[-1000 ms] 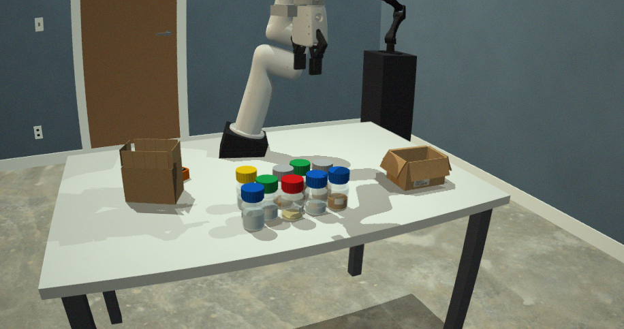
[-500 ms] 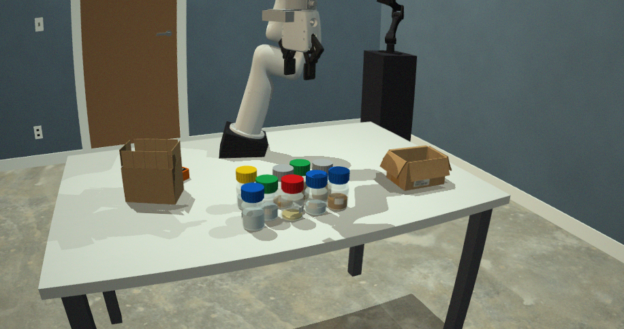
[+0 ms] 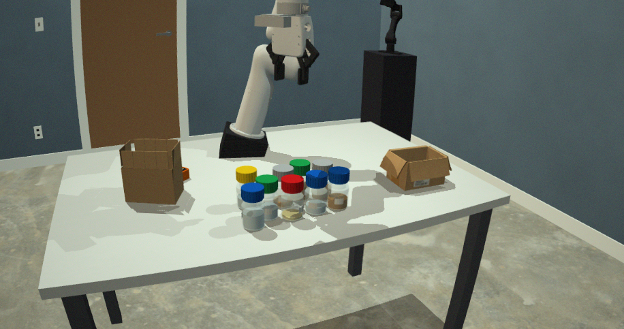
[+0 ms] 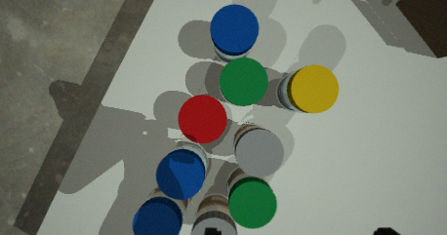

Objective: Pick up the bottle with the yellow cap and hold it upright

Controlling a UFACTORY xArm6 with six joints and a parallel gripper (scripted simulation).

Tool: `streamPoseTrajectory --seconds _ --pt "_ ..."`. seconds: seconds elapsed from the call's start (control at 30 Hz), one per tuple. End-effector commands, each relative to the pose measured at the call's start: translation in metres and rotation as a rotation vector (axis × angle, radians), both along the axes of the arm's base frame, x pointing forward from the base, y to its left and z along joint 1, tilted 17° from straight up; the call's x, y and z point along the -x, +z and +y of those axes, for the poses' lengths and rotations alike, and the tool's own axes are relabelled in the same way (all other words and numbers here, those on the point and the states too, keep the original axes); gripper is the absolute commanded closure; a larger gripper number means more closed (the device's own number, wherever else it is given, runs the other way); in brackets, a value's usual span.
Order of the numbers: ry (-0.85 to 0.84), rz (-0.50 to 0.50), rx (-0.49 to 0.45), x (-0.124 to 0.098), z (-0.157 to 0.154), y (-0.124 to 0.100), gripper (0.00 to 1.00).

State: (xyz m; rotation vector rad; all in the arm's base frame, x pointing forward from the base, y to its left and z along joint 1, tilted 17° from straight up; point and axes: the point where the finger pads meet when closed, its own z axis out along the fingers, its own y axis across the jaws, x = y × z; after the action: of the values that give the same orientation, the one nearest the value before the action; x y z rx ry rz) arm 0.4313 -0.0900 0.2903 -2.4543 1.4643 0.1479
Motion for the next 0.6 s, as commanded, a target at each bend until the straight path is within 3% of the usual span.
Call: streamPoseTrajectory --seconds 0.0,0.33,0.57 --pt "0.110 -0.041 0.007 0.001 -0.010 -0.009 0.21" --pt "0.165 -0.055 0.012 0.002 -0.015 -0.015 0.21" --pt "0.333 -0.110 0.023 0.006 -0.030 -0.031 0.21"
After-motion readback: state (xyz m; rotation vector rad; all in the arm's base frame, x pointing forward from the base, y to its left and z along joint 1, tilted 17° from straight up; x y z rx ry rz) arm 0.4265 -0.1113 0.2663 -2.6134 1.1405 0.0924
